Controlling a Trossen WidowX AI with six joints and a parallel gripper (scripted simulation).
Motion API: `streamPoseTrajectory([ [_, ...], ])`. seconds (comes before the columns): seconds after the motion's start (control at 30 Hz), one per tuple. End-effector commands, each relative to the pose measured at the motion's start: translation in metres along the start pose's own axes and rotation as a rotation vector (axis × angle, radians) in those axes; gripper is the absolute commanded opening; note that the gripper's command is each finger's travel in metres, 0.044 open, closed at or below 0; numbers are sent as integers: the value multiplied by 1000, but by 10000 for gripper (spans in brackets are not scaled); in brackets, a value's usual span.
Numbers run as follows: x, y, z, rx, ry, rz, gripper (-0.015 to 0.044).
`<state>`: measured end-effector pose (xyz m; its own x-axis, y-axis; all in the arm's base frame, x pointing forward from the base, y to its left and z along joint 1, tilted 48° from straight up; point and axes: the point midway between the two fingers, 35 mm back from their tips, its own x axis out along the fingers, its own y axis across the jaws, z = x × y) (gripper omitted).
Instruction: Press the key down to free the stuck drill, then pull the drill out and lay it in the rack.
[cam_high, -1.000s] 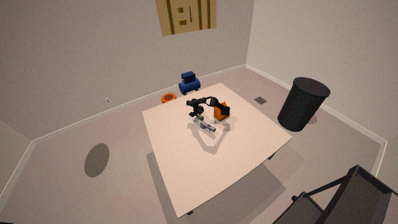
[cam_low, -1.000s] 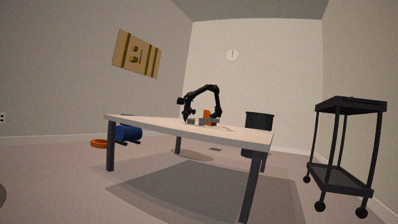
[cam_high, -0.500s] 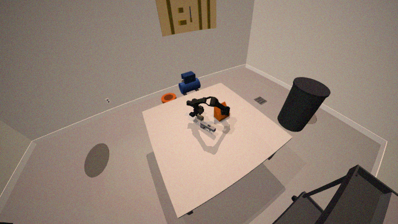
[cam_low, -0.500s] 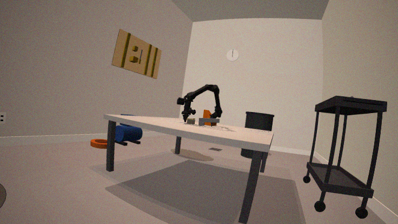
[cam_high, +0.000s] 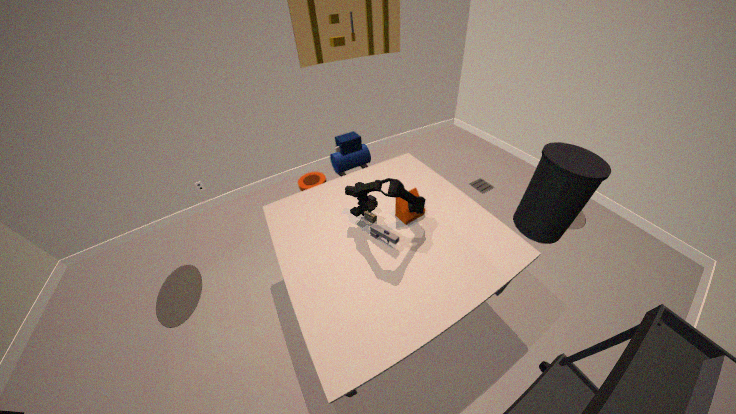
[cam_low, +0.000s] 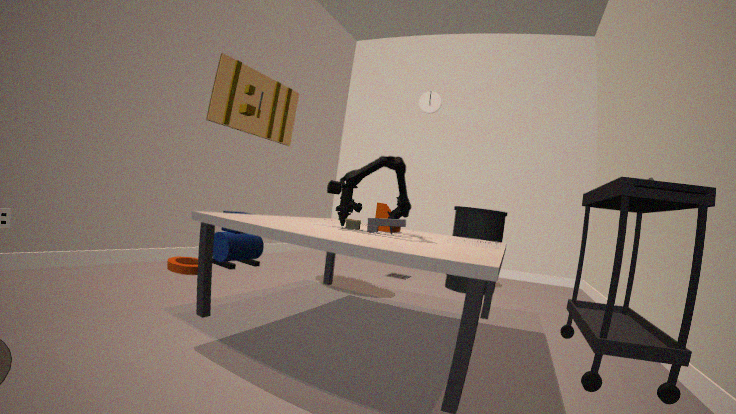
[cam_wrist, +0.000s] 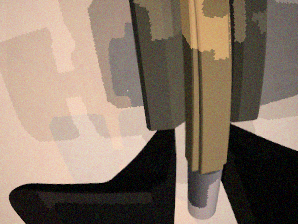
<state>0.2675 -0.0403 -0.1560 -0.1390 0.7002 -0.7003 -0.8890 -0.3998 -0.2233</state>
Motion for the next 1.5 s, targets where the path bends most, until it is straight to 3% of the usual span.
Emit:
streamPoseTrajectory([
  [0.0,0,0,0,1,0,0,184],
  [0.33,0,0,0,1,0,0,440],
  [0.97,-78,0,-2,5,-14,8,440],
  [1.13,-74,-2,-1,19,-9,5,440],
  [1.47,-75,-92,17,168,150,-2,440],
])
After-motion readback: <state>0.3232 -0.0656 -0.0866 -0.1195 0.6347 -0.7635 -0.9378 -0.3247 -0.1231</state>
